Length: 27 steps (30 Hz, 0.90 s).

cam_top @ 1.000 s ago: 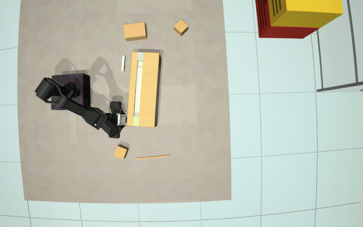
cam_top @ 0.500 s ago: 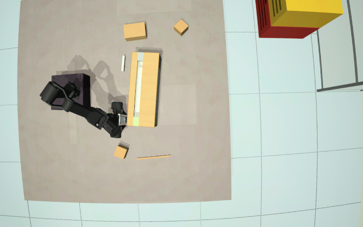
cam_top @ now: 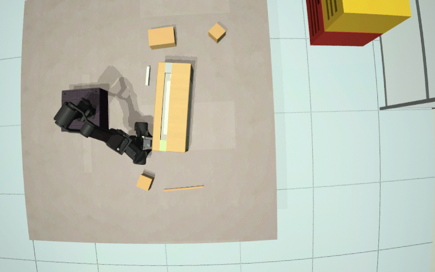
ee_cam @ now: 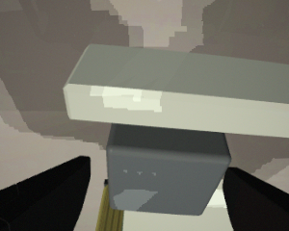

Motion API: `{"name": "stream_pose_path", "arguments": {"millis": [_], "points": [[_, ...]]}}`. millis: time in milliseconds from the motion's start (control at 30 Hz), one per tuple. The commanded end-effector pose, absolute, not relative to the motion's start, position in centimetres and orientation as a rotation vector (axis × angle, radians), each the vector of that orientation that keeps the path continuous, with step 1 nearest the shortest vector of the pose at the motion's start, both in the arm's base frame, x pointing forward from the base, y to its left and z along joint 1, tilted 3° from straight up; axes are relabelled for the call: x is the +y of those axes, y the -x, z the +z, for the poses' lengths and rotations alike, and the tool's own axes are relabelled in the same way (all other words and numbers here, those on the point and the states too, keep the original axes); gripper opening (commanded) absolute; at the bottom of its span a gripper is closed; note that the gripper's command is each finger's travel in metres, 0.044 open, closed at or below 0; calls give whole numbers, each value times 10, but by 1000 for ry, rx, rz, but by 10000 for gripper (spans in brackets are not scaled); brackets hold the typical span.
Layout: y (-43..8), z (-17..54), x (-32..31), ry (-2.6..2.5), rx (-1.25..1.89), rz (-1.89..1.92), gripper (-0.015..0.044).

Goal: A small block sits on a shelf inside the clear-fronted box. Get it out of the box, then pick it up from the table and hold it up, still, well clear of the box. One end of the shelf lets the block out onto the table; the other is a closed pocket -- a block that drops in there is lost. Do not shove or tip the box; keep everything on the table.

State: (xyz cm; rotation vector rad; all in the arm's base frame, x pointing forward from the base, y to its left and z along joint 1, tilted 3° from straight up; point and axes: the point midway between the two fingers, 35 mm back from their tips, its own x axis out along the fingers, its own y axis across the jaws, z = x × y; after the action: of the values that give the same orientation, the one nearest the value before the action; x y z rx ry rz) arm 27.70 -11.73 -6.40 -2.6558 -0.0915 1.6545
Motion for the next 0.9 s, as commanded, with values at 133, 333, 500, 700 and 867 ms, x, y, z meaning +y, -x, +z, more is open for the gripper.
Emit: {"name": "stream_pose_path", "arguments": {"millis": [133,333,500,700,867], "points": [[-275,-69,-116,2642,-87,1666,101],[-275,-68,-117,2658,-102,1670,3],[-278,-52,-119,2689,-132,1675,0],[-278,-27,-120,2670,-111,1665,0],[-275,-7,-120,2655,-94,1658,0]]}}
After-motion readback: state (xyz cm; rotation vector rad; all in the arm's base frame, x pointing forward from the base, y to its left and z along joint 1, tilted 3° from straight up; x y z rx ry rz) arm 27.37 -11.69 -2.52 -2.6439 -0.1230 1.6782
